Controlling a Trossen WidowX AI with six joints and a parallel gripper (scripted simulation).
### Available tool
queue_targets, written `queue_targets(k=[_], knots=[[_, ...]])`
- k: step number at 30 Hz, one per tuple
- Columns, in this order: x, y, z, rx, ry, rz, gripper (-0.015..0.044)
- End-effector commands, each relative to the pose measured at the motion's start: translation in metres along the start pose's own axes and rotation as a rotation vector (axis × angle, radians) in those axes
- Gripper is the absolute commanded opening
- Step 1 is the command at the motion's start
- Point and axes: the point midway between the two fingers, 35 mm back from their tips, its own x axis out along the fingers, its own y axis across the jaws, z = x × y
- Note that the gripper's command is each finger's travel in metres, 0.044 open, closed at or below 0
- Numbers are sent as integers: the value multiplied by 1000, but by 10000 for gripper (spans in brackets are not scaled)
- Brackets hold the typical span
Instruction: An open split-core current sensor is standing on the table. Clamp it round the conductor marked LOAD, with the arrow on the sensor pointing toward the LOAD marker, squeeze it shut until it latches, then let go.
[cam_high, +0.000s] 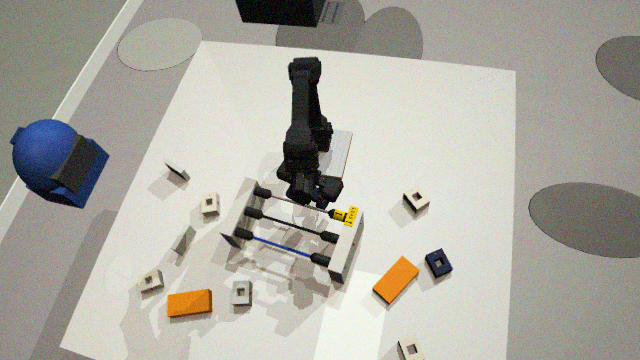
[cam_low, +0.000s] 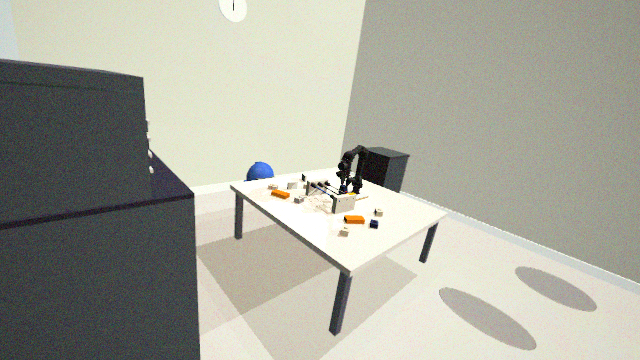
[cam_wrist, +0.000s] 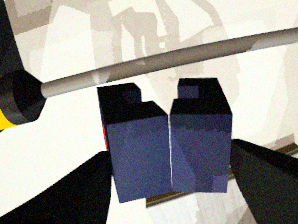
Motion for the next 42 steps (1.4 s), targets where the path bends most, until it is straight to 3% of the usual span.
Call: queue_targets(k=[1, 16, 42], knots=[[-17, 0, 5, -1, -12, 2, 0], [-53, -2, 9, 59, -12, 0, 0], [-53, 1, 26, 957, -12, 7, 0]])
